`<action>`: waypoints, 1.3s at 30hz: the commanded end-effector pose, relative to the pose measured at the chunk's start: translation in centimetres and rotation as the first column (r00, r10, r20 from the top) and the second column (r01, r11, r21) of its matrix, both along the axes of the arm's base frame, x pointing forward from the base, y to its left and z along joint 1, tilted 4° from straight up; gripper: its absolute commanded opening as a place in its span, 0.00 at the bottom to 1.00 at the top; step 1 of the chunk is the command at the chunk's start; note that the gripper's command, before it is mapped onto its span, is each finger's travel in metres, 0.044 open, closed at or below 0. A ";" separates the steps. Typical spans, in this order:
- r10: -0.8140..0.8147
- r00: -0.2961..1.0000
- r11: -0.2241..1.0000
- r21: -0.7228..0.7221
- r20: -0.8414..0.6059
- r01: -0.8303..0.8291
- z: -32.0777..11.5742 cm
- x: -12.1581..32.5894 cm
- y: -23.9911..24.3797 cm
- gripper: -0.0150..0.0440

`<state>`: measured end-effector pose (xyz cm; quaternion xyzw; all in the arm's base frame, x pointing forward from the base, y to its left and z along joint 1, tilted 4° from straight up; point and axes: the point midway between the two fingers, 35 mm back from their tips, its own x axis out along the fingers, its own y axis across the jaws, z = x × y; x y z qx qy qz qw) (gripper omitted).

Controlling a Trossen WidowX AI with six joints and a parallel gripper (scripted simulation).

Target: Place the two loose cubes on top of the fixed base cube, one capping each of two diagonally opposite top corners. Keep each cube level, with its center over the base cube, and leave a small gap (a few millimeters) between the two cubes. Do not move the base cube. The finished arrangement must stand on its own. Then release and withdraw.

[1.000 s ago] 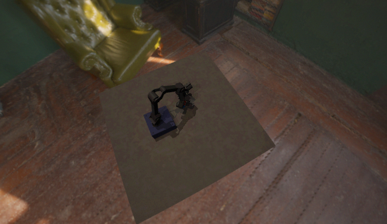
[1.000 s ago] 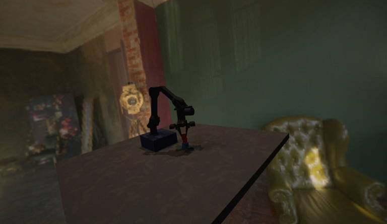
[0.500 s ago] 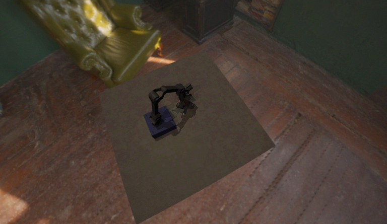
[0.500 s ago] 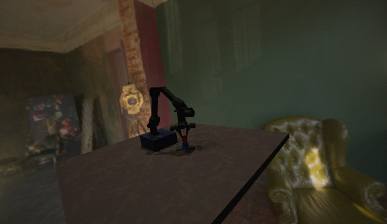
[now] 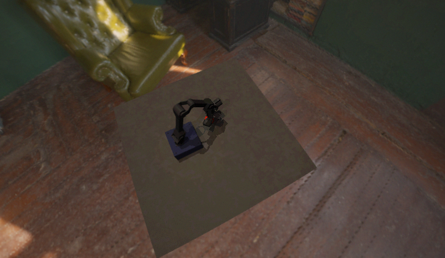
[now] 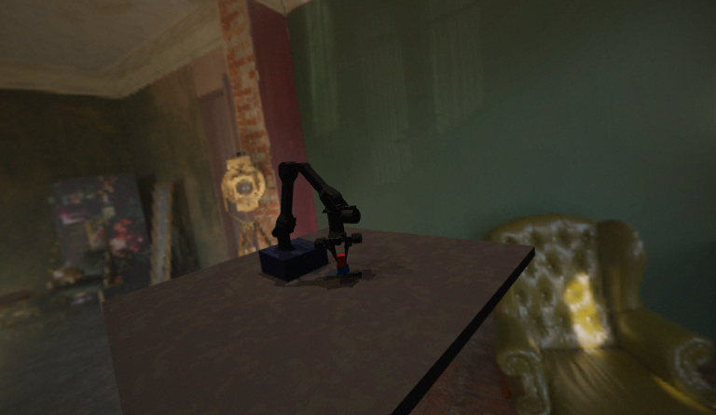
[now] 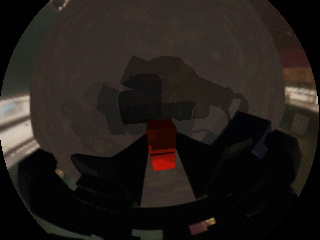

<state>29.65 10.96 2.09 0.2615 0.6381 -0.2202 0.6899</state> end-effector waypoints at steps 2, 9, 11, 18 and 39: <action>-0.008 1.000 1.000 0.004 -0.002 0.008 -0.2 0.0 0.0 0.43; -0.008 1.000 1.000 0.004 -0.002 0.008 -0.2 0.0 0.0 0.43; -0.008 1.000 1.000 0.004 -0.002 0.008 -0.2 0.0 0.0 0.43; -0.008 1.000 1.000 0.004 -0.002 0.008 -0.2 0.0 0.0 0.57; -0.003 1.000 1.000 0.001 0.000 0.003 3.2 -0.3 -0.1 0.60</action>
